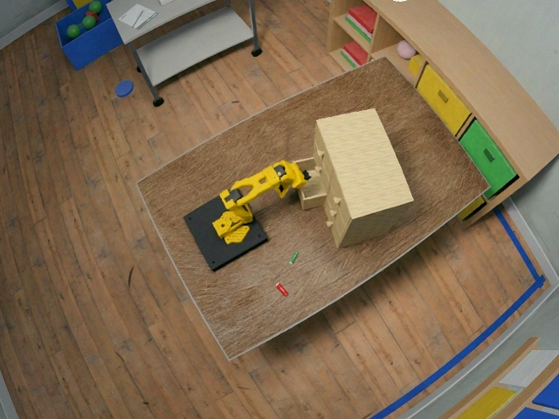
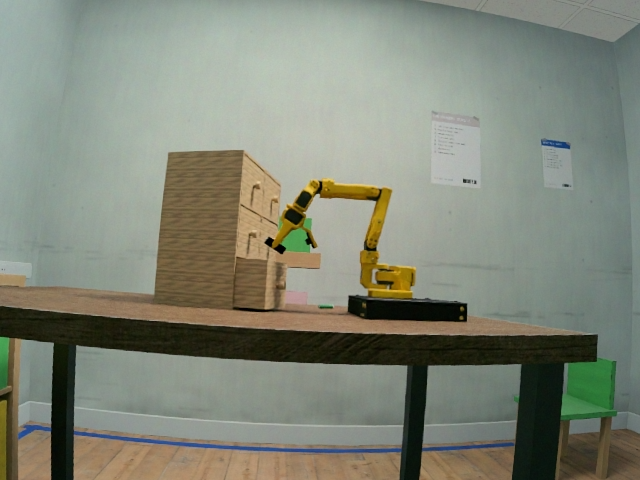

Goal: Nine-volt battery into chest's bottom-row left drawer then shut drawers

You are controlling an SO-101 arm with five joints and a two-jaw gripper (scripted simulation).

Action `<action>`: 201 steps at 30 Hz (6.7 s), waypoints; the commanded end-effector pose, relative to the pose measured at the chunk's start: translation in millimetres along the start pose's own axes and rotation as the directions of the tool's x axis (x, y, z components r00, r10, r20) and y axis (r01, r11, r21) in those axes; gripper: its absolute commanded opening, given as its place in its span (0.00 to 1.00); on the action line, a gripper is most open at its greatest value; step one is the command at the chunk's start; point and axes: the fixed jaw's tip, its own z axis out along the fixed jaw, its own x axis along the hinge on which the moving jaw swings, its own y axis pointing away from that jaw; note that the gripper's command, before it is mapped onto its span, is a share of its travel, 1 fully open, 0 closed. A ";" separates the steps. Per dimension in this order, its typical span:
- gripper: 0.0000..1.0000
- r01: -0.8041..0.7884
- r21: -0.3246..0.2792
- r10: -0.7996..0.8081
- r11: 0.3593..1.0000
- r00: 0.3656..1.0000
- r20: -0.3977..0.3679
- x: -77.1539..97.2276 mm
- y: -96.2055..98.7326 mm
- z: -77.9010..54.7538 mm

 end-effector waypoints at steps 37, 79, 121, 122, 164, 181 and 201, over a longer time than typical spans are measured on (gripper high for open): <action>0.00 0.006 0.007 -0.006 1.000 1.000 -0.008 22.7 -3.1 16.2; 0.00 0.003 0.006 -0.003 1.000 1.000 -0.008 7.6 -2.6 42.1; 0.00 0.003 0.006 -0.002 1.000 1.000 -0.008 0.6 -2.7 50.0; 0.00 0.003 0.006 -0.002 1.000 1.000 -0.008 0.6 -2.7 50.0; 0.21 0.003 0.006 -0.003 1.000 1.000 -0.008 -0.3 -2.8 50.9; 0.29 0.003 0.006 -0.003 1.000 1.000 -0.008 -0.3 -2.8 50.9; 0.34 -0.027 0.006 0.027 1.000 1.000 -0.008 12.8 -2.4 29.7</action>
